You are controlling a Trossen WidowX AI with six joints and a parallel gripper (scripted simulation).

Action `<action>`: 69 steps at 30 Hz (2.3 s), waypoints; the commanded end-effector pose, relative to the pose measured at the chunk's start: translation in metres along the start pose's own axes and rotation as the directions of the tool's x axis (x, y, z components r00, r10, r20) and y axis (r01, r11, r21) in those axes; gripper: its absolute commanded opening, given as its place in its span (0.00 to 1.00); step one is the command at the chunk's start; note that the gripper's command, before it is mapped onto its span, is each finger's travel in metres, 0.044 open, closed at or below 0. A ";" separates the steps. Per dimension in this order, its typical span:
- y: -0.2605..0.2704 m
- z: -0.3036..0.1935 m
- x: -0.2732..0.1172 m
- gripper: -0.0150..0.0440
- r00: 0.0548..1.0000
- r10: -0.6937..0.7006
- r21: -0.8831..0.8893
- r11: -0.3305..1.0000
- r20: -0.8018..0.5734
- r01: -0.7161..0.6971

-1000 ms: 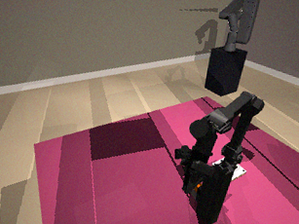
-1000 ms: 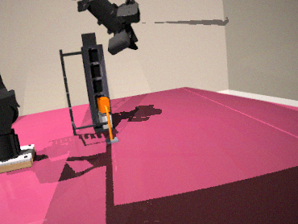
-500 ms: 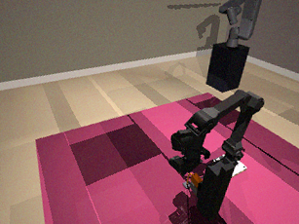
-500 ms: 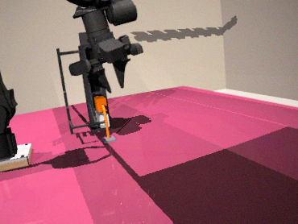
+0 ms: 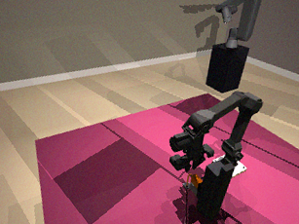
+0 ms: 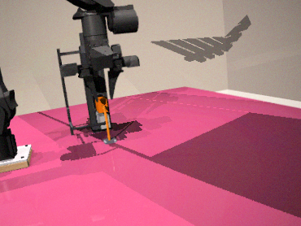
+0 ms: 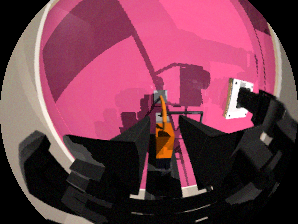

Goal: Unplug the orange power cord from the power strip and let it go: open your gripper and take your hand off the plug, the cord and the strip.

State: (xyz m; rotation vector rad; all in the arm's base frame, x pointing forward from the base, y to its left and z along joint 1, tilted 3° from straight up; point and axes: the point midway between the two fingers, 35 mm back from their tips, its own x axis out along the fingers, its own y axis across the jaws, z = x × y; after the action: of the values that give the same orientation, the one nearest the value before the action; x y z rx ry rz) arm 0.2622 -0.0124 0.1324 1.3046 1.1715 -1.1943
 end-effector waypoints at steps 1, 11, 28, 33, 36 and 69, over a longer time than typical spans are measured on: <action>0.000 -0.002 0.000 0.53 1.000 -0.006 0.010 1.000 0.004 0.006; 0.000 -0.018 0.000 0.53 1.000 -0.006 0.010 1.000 0.002 0.006; -0.002 -0.039 0.002 0.53 1.000 -0.006 0.010 1.000 0.001 0.006; -0.002 -0.039 0.008 0.53 1.000 -0.006 0.010 1.000 0.001 0.006; -0.002 -0.038 0.012 0.53 1.000 -0.006 0.010 1.000 0.001 0.006; 0.001 -0.020 0.010 0.25 1.000 -0.003 0.005 1.000 0.000 0.003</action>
State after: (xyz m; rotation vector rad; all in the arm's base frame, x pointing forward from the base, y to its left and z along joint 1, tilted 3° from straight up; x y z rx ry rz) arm 0.2642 0.0258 0.1238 1.3272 1.2071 -1.1762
